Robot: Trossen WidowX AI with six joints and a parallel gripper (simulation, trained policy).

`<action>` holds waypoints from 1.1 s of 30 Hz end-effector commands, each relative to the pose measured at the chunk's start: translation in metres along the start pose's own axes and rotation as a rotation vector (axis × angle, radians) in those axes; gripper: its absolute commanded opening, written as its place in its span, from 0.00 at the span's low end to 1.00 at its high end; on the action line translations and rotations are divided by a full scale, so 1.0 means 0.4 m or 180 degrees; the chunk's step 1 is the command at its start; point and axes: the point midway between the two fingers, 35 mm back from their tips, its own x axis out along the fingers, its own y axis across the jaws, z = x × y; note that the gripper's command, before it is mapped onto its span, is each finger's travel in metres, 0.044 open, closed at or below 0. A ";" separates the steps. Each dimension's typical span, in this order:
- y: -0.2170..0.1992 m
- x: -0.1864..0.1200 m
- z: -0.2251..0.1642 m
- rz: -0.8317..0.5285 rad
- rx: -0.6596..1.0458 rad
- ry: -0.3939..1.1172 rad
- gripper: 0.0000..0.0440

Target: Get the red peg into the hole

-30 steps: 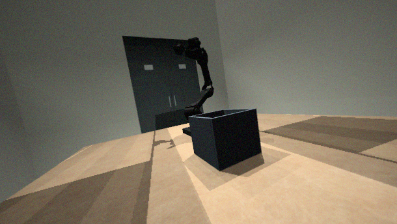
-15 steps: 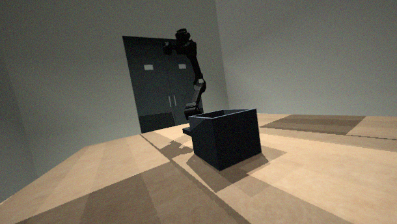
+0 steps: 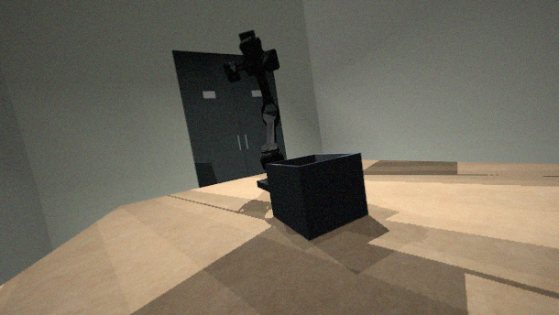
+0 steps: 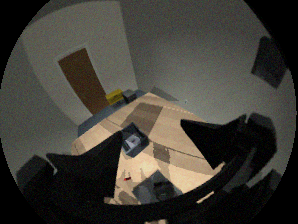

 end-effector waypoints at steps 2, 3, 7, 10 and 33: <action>0.023 0.044 -0.017 0.0172 0.0174 0.0223 1.00; 0.031 0.054 -0.020 0.0226 0.0221 0.0275 1.00; 0.067 0.093 -0.035 0.0424 0.0400 0.0495 1.00; 0.095 0.119 -0.048 0.0550 0.0527 0.0669 1.00; 0.305 0.223 -0.227 0.0876 0.1254 0.2208 1.00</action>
